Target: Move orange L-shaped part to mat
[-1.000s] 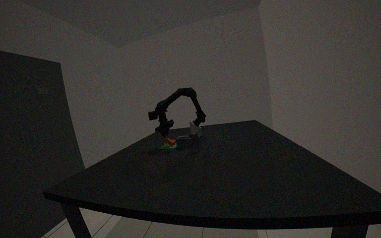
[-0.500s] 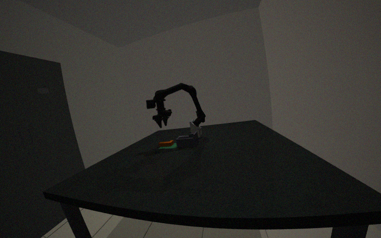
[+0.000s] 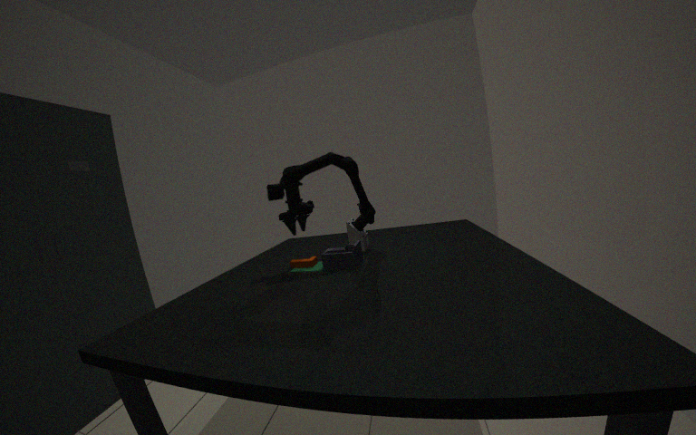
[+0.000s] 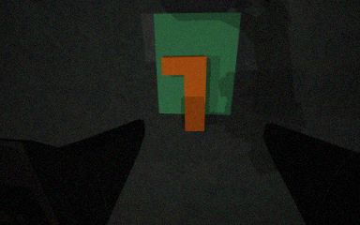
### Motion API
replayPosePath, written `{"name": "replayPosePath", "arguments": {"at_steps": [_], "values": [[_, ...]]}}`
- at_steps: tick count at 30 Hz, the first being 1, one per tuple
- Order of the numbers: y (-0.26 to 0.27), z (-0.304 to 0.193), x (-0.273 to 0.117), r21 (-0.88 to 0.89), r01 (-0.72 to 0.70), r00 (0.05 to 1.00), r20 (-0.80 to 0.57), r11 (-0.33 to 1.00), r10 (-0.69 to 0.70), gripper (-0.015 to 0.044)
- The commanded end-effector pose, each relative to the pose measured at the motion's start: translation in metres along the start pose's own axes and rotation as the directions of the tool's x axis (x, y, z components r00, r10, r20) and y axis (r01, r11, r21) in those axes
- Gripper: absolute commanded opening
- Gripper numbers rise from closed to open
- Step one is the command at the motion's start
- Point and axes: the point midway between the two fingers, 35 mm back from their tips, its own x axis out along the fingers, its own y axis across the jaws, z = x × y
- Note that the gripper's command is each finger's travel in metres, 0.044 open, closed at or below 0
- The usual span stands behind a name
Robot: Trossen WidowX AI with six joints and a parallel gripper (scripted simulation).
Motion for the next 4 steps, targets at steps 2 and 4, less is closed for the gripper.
{"name": "replayPosePath", "arguments": {"at_steps": [2,4], "values": [[-0.0002,-0.0002,0.0001,0.002,0.001,1.000,-0.001,1.000,-0.001,0.0400],[-0.0002,-0.0002,0.0001,0.002,0.001,1.000,-0.001,1.000,-0.001,0.0400]]}}
